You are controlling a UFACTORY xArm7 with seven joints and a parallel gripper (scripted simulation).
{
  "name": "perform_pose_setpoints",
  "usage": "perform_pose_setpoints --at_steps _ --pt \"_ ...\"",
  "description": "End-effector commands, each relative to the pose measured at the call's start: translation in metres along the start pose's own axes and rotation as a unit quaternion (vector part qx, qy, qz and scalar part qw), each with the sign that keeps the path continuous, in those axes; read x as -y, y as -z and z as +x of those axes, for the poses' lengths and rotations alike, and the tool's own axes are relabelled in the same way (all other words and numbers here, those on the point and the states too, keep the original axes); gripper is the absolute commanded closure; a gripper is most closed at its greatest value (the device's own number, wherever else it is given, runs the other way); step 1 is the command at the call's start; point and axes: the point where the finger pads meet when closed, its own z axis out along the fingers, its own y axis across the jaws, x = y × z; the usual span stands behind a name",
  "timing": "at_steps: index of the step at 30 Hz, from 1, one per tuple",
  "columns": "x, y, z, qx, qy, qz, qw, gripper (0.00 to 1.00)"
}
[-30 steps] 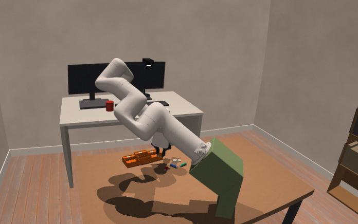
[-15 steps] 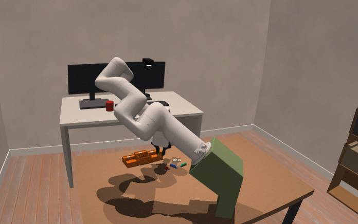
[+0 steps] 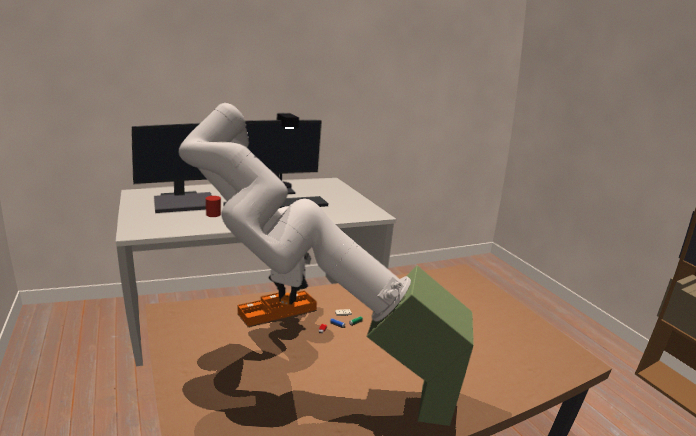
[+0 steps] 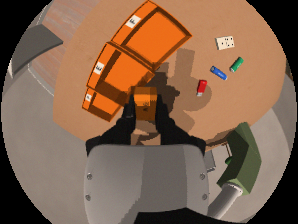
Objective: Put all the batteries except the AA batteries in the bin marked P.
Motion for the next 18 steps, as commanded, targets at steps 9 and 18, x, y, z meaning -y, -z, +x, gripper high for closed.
perform_pose_setpoints --at_steps 9,18 --pt "0.053 0.001 -0.024 -0.002 -0.112 -0.001 0.994 1.00" --pt "0.091 0.001 -0.042 -0.002 -0.229 0.010 0.973 1.00"
